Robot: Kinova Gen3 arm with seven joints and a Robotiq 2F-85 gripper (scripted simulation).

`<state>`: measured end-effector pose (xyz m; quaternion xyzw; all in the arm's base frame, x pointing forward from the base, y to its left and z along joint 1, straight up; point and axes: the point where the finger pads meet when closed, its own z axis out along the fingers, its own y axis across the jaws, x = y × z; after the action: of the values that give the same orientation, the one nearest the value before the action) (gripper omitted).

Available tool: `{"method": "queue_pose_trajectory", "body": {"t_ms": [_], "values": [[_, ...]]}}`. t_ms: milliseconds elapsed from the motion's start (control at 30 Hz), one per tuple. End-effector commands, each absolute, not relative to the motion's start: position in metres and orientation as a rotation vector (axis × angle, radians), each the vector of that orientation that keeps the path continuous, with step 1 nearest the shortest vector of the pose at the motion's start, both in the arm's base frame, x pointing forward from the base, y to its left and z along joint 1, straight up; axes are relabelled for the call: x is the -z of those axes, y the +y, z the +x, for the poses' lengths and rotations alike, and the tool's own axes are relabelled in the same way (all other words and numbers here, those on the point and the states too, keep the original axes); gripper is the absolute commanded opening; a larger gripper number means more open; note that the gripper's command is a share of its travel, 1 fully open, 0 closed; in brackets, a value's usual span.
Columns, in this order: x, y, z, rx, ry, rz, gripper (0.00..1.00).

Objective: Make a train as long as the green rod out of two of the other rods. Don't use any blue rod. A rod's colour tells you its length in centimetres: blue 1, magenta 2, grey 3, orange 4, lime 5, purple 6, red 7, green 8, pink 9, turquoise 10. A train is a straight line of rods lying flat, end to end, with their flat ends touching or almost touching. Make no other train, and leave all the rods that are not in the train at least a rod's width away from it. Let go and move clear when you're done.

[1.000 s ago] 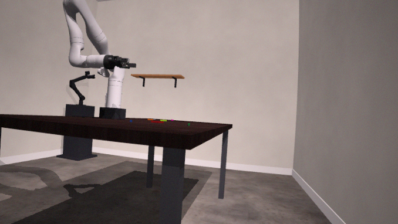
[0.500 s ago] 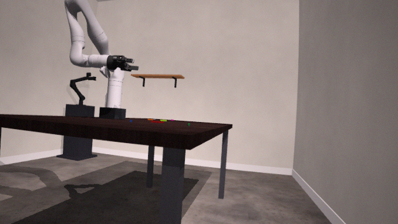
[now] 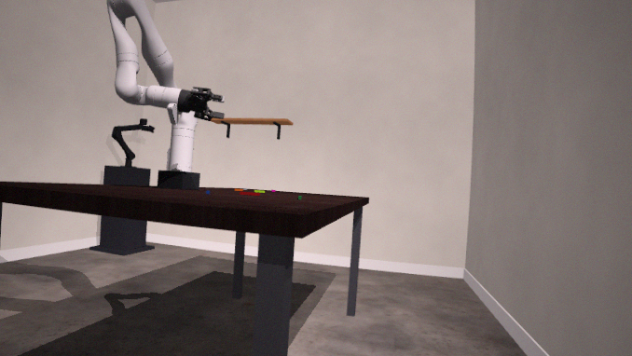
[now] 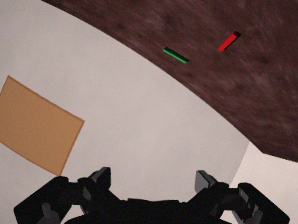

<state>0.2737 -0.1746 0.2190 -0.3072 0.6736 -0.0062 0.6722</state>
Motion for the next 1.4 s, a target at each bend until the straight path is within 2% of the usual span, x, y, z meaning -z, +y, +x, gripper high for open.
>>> {"method": "queue_pose_trajectory", "body": {"t_ms": [0,1367], "values": [[-0.219,-0.172,0.276,0.014,1.510,-0.717,1.00],[-0.208,-0.138,0.282,0.074,1.358,-1.088,1.00]]}}
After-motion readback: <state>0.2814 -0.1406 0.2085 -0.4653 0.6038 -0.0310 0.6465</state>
